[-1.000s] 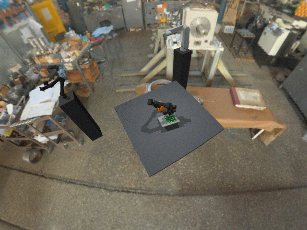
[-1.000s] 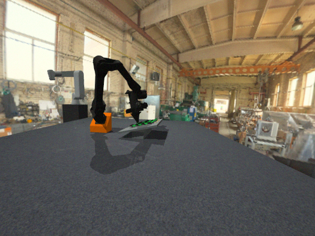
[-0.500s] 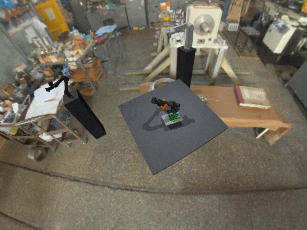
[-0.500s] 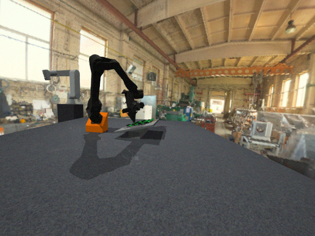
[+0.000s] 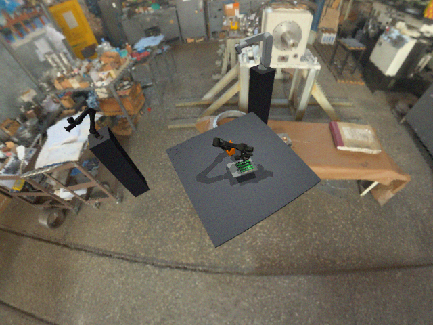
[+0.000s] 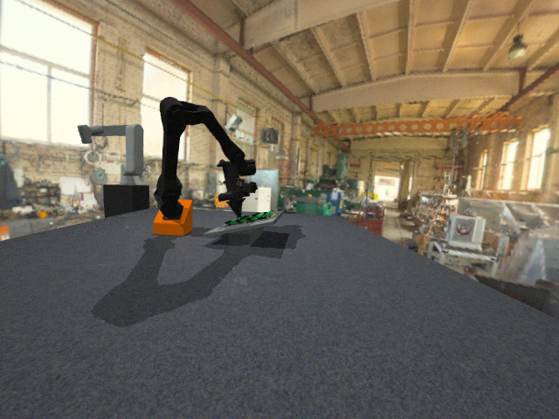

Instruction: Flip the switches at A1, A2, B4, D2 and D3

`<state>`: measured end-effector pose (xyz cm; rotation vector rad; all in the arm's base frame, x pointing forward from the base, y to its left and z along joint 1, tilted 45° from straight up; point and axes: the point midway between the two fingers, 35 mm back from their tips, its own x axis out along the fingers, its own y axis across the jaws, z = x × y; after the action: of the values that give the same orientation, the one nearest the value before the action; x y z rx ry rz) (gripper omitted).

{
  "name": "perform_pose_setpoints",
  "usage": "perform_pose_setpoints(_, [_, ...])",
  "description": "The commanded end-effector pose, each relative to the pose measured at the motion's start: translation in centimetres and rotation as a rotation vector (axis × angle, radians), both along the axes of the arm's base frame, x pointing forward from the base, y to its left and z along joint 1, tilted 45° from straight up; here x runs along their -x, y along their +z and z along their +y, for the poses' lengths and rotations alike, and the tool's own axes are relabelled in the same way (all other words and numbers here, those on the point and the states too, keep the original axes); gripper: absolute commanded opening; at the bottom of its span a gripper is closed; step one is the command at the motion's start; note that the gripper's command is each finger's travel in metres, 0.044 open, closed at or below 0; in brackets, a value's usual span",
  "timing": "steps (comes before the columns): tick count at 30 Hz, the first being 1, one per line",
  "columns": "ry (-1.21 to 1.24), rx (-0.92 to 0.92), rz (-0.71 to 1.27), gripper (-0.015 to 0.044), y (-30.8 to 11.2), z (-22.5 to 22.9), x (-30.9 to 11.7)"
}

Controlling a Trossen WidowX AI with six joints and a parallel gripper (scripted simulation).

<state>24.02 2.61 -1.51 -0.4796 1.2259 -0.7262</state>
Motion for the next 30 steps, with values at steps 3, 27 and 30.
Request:
perform_pose_setpoints(3, [0.003, 0.005, 0.002, 0.0, -0.06, -0.16, 0.02])
perform_pose_setpoints(27, [0.003, 0.006, 0.002, 0.0, -0.27, -0.4, -0.04])
perform_pose_setpoints(30, [0.003, 0.006, 0.002, 0.0, -0.29, -0.43, -0.05])
